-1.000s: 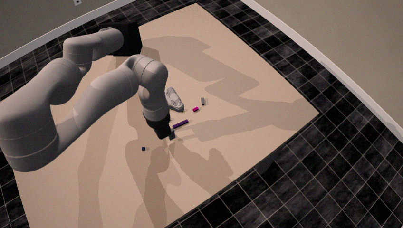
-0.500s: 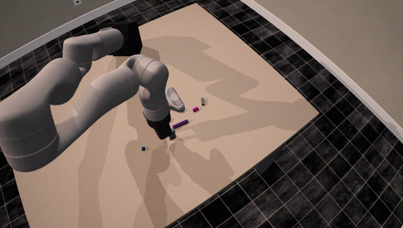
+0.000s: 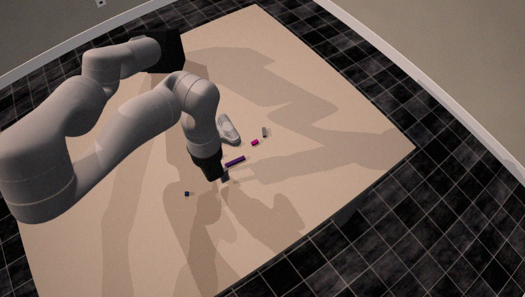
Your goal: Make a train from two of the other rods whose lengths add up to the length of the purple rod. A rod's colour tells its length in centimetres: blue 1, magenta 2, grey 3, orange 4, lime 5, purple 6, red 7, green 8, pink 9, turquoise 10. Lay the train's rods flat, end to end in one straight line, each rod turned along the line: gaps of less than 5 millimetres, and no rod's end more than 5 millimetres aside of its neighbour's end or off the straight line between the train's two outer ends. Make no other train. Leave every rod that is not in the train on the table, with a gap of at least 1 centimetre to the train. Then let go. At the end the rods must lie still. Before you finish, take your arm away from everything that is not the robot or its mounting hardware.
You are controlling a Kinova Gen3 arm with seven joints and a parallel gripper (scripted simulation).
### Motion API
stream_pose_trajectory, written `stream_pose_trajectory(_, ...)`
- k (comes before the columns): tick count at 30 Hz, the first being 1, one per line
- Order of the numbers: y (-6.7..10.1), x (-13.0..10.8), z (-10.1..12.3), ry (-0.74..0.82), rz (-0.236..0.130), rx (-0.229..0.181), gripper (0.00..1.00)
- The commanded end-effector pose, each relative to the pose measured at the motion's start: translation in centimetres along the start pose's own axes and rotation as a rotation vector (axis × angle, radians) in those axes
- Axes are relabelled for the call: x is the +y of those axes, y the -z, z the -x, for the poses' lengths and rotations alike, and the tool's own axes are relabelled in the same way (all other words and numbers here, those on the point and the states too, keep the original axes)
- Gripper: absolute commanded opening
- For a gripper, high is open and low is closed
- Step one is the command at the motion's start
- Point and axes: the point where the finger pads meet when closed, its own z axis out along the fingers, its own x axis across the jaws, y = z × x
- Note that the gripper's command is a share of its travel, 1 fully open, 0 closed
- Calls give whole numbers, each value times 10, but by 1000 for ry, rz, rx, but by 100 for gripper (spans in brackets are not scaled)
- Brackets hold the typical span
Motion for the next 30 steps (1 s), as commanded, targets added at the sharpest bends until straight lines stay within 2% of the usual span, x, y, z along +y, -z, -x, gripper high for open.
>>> stream_pose_trajectory(1,1,-3,-1,-4,-7,2,70)
stream_pose_trajectory(30,-2,-3,-1,-4,-7,2,70)
